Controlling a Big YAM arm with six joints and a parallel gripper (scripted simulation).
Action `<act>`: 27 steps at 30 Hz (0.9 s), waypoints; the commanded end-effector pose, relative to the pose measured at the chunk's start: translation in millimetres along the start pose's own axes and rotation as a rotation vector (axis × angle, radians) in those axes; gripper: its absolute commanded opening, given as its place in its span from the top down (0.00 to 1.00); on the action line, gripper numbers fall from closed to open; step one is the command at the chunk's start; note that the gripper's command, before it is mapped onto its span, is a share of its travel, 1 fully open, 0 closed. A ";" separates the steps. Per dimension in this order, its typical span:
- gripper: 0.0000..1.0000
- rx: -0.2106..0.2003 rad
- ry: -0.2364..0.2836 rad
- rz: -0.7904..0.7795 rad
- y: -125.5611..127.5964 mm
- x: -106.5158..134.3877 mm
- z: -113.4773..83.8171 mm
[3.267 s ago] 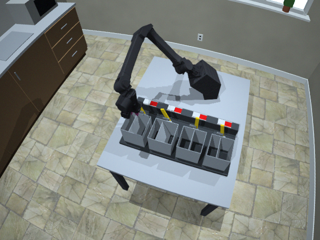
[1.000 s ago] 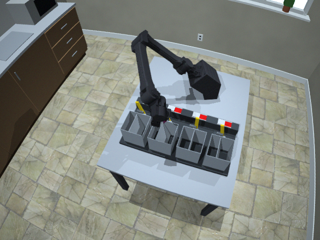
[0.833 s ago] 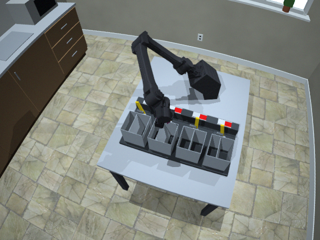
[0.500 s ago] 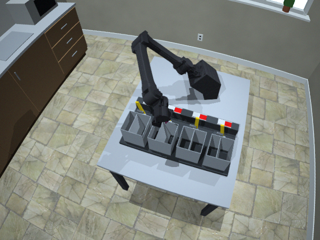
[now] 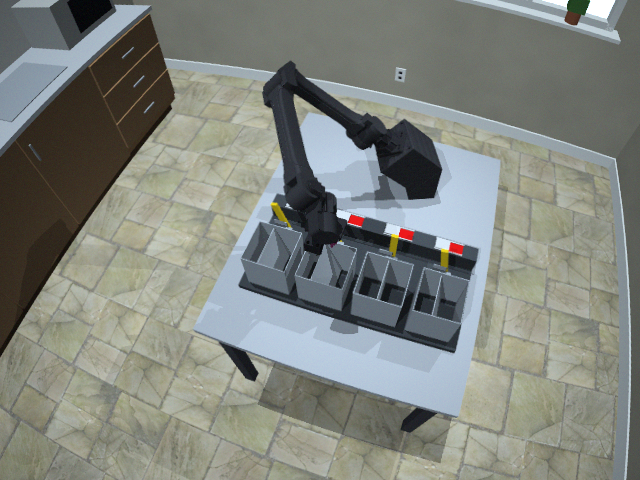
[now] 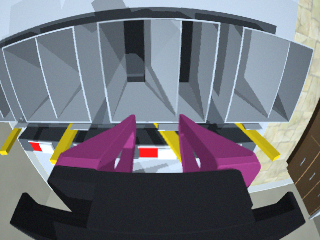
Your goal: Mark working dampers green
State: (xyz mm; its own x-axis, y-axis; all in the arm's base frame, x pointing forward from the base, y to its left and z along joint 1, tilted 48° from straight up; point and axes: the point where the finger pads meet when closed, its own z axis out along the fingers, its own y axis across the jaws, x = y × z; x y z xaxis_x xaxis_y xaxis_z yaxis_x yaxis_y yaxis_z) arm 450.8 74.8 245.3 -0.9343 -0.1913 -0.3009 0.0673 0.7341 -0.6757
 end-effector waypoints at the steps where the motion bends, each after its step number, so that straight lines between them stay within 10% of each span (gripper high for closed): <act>1: 0.64 0.010 0.016 0.023 -7.1 -0.3 6.0; 27: 0.64 -0.023 0.000 0.025 -14.8 6.3 4.0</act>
State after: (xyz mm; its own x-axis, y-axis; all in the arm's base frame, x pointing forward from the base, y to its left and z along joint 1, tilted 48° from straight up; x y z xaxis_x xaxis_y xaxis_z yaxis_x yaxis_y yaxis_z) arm 449.7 75.2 243.8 -0.9344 -0.1892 -0.3019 0.0659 0.7408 -0.6684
